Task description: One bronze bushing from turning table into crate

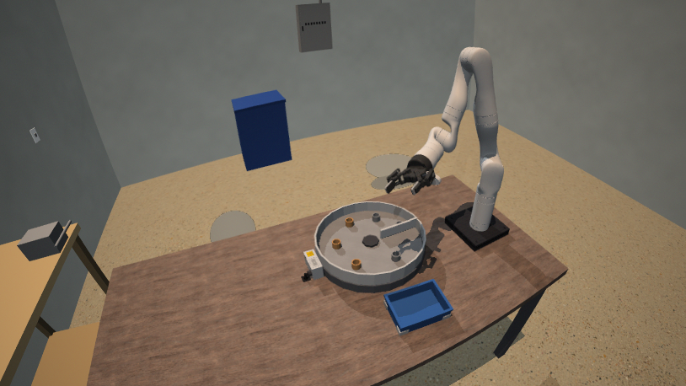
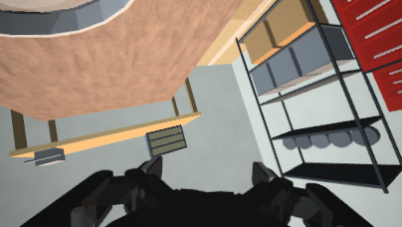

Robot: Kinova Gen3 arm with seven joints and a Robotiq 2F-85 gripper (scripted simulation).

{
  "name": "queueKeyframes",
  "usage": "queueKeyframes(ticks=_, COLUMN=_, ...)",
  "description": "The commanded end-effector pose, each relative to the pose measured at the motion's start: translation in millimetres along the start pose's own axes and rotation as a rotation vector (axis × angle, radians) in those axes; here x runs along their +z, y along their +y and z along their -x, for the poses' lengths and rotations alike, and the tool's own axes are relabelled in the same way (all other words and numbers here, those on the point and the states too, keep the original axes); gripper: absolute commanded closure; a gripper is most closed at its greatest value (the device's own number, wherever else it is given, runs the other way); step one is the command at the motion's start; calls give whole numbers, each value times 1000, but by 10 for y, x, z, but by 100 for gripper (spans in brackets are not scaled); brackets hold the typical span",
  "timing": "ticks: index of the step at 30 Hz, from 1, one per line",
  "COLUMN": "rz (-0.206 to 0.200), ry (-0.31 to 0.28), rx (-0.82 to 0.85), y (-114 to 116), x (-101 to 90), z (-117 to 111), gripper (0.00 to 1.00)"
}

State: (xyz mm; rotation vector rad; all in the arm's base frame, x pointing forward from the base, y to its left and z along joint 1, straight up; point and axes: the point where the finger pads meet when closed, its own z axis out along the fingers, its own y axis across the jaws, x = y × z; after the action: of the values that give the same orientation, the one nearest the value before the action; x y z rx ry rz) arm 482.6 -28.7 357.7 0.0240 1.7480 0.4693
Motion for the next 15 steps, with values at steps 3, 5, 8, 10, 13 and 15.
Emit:
queueKeyframes(ticks=3, rz=-2, ry=-10, rx=-18, y=17, x=-14, z=72, gripper=0)
queueKeyframes(ticks=5, rz=-27, ry=85, rx=-15, y=6, x=-10, z=49, gripper=0)
queueKeyframes(ticks=8, rz=-67, ry=221, rx=-21, y=0, x=-17, z=54, gripper=0)
queueKeyframes(ticks=10, rz=-67, ry=221, rx=-21, y=0, x=-17, z=54, gripper=0)
queueKeyframes(ticks=13, rz=-67, ry=221, rx=-21, y=0, x=-17, z=54, gripper=0)
queueKeyframes(ticks=15, rz=-67, ry=221, rx=-21, y=0, x=-17, z=54, gripper=0)
